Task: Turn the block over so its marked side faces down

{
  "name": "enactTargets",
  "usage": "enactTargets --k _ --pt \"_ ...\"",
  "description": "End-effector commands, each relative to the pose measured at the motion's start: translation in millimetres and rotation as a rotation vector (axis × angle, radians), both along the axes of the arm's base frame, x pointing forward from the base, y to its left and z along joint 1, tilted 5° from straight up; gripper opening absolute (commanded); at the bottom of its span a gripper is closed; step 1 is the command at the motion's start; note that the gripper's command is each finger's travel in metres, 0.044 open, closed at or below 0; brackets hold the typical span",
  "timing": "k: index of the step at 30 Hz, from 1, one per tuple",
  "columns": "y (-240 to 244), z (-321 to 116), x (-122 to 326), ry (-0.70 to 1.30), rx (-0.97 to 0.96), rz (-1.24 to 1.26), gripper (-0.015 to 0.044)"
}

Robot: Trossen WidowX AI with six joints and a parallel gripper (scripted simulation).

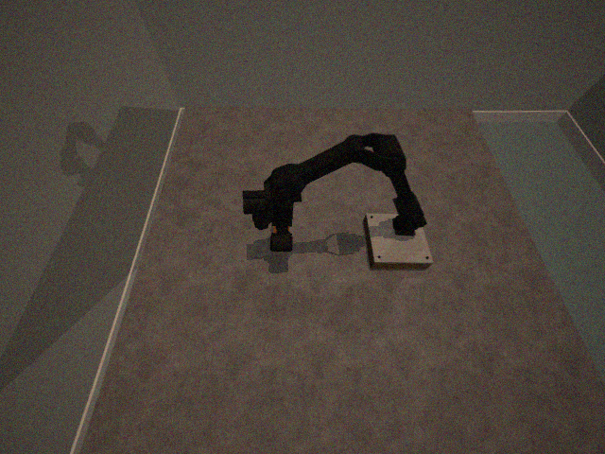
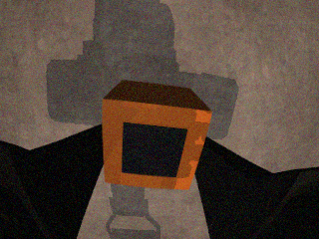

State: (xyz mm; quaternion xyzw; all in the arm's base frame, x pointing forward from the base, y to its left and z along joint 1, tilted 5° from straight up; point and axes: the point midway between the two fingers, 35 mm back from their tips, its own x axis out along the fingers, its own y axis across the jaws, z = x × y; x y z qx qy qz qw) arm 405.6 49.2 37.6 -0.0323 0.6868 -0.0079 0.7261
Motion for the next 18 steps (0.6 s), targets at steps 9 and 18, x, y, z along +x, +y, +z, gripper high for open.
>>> enactTargets --k 9,18 --pt "-0.2 -2.4 1.8 -0.172 0.002 0.015 0.0" --pt "-0.4 -3.6 0.1 -0.297 0.006 0.023 0.0"
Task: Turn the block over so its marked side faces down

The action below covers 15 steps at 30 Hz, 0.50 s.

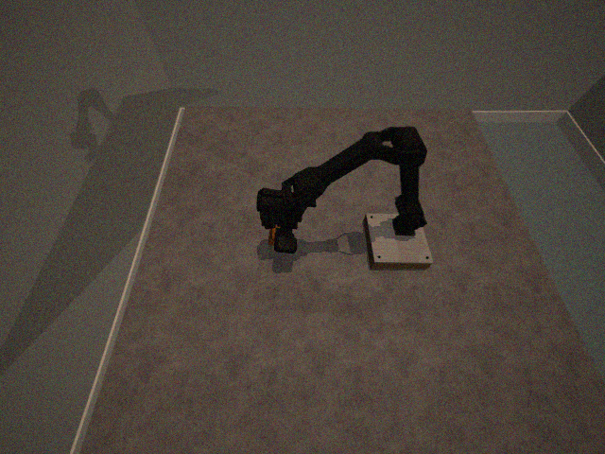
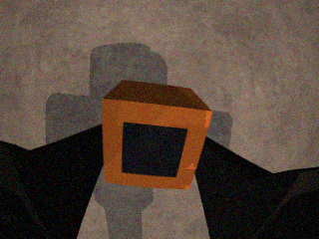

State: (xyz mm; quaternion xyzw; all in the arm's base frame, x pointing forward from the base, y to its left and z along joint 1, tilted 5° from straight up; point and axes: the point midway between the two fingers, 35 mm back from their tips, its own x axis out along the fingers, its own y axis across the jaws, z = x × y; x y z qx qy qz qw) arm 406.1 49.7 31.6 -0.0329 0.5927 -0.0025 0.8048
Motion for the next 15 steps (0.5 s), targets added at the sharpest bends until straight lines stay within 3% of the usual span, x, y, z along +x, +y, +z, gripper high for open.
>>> enactTargets --k 1,15 --pt "-1.0 2.4 -0.9 -0.066 -0.004 0.006 0.0" --pt "-1.8 3.9 -7.2 -0.212 0.001 0.012 0.0"
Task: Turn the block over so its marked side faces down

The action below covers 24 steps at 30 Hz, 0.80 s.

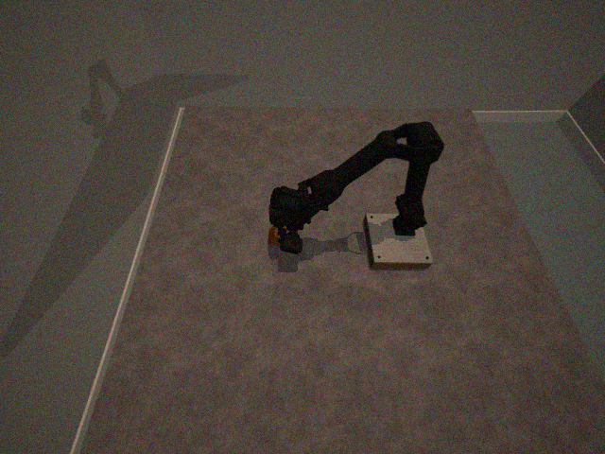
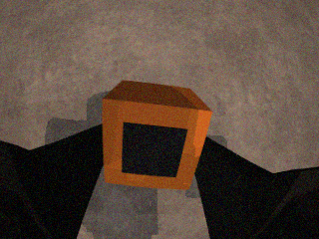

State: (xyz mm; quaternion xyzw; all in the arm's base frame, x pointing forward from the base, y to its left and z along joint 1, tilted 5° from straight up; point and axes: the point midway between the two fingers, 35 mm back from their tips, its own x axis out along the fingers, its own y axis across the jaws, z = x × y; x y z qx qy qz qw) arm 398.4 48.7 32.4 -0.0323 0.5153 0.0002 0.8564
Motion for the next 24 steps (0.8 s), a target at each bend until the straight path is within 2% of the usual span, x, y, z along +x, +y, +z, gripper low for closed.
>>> enactTargets --k 1,24 --pt "-1 3 0 -0.026 -0.006 0.002 0.0" --pt "0 -30 10 -0.363 0.009 0.026 0.0"
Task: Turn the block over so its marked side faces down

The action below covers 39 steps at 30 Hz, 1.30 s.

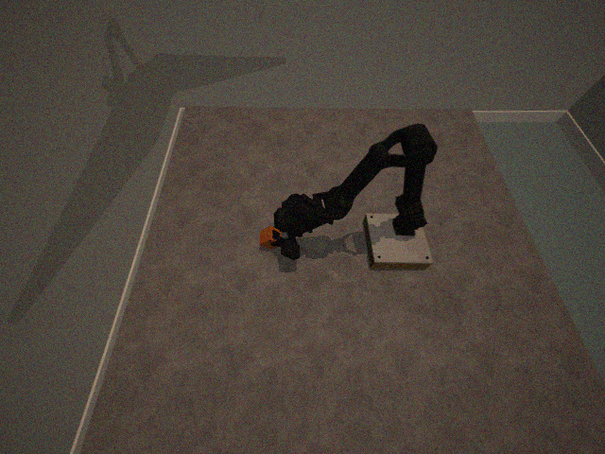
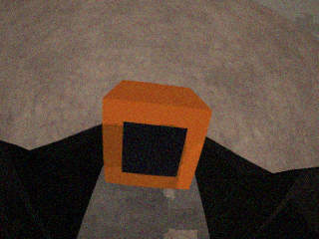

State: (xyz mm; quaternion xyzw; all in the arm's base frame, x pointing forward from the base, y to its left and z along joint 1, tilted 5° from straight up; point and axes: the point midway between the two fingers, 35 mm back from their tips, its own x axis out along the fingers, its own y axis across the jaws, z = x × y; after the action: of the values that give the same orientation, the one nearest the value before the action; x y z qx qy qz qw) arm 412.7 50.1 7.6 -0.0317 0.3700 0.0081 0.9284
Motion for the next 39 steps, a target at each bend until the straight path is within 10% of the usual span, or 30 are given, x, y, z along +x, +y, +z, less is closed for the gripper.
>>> enactTargets --k 1,32,39 --pt "-1 -6 -5 -0.054 -0.004 0.003 0.0" --pt "-4 -1 -17 -0.247 0.0 0.011 0.0" --pt "-4 -1 -17 -0.247 0.0 0.011 0.0184"
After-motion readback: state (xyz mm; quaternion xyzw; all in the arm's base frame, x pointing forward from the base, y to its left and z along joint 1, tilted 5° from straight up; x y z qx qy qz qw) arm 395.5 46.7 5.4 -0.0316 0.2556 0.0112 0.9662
